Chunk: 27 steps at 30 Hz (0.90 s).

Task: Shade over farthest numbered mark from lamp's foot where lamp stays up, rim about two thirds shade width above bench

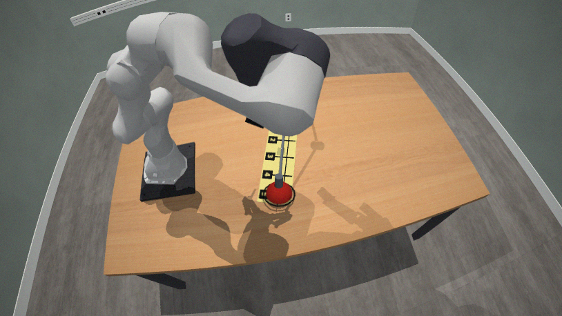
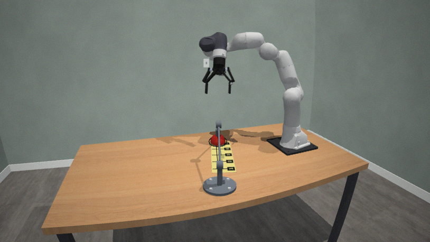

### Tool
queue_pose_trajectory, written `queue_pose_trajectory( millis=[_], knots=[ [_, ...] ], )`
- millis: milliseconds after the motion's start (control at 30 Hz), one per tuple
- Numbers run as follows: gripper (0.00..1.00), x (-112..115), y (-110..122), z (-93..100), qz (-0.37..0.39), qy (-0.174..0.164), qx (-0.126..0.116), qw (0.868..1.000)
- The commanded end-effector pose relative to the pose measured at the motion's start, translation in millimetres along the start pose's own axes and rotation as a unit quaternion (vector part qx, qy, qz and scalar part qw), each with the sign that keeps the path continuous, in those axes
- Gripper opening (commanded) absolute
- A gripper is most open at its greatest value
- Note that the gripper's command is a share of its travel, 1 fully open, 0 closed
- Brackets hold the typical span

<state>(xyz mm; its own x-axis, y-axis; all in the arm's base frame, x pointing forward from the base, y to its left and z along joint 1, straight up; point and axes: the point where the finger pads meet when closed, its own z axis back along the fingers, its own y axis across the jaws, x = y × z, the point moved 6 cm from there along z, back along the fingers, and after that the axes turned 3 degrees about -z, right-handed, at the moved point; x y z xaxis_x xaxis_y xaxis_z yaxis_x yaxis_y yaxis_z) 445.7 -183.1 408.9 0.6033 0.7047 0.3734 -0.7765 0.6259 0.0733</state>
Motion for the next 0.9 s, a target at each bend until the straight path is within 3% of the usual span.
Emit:
queue_pose_trajectory(
  millis=[0, 733, 867],
  knots=[
    [1.0, 1.1, -1.7, 1.8, 0.116, 0.015, 0.02, 0.993],
    [1.0, 2.6, -1.7, 1.3, 0.118, 0.019, 0.02, 0.993],
    [1.0, -3.8, -3.0, -14.0, 0.117, 0.019, 0.02, 0.993]
  ],
)
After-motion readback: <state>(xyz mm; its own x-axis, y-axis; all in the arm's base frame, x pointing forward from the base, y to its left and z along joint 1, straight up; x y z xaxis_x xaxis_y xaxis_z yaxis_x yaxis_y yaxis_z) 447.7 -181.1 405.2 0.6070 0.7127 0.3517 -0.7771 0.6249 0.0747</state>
